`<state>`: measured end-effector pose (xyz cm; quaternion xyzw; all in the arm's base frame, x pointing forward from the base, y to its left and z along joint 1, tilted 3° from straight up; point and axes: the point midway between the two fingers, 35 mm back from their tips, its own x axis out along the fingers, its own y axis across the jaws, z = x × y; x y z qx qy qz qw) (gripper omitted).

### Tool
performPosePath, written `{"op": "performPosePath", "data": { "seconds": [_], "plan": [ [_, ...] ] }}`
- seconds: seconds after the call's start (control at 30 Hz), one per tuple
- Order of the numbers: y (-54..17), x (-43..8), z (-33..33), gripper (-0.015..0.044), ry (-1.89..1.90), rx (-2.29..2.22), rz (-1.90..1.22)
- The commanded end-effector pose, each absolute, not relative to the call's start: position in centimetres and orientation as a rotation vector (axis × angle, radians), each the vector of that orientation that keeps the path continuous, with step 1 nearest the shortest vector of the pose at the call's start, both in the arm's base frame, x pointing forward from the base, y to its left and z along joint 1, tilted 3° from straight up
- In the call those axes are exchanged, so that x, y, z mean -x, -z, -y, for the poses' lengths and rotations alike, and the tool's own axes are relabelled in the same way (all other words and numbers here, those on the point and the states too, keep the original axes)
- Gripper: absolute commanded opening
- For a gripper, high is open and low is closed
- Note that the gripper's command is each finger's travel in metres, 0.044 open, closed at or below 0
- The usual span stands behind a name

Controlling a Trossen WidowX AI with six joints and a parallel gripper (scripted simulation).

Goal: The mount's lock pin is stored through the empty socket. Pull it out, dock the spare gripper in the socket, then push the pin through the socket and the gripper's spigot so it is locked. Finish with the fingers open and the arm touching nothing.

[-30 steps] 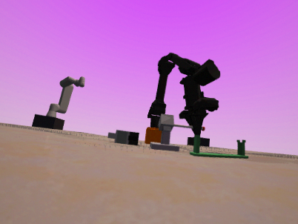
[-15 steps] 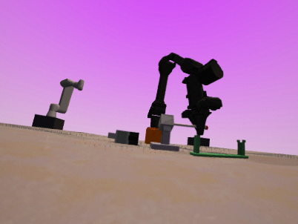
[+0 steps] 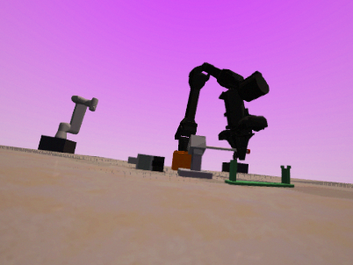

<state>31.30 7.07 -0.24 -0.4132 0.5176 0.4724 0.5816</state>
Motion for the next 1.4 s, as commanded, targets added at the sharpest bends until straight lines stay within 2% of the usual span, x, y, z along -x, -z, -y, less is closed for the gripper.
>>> {"op": "performPosePath", "data": {
  "seconds": [0.0, 1.37],
  "plan": [
    [0.2, -31.5, -7.4, 0.0, -1.099, 0.962, -1.21],
    [-0.3, -32.3, -10.8, 0.0, -1.107, 0.956, -1.226]
  ]
}}
